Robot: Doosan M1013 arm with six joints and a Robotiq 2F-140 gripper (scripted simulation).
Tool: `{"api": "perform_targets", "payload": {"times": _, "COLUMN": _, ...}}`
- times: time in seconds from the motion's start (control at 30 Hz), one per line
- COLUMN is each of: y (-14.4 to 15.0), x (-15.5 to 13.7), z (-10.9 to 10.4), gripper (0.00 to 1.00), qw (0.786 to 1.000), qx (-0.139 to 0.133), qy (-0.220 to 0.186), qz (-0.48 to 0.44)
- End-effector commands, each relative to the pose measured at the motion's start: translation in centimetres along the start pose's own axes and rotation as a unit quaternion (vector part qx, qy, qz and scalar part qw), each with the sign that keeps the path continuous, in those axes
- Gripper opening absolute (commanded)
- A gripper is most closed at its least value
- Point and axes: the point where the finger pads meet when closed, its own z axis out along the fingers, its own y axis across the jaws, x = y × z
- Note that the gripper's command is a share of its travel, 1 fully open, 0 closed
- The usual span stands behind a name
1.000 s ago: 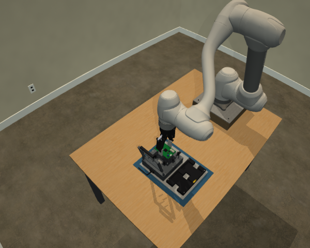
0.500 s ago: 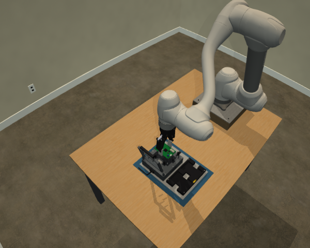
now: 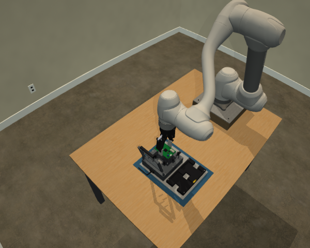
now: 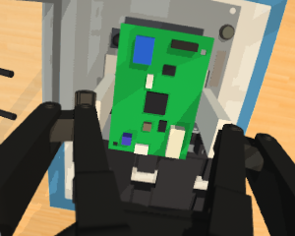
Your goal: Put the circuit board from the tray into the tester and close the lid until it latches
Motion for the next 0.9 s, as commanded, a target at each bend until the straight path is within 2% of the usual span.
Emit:
{"api": "perform_targets", "payload": {"times": 0.0, "y": 0.0, "x": -0.1, "z": 0.0, "gripper": 0.46, "qw": 1.0, "qx": 0.001, "qy": -0.002, "qz": 0.001}}
{"api": "perform_targets", "payload": {"times": 0.3, "y": 0.0, "x": -0.1, "z": 0.6, "gripper": 0.46, "qw": 1.0, "qx": 0.001, "qy": -0.002, "qz": 0.001}}
{"api": "perform_targets", "payload": {"times": 0.87, "y": 0.1, "x": -0.1, "z": 3.3, "gripper": 0.46, "qw": 1.0, "qx": 0.001, "qy": -0.002, "qz": 0.001}}
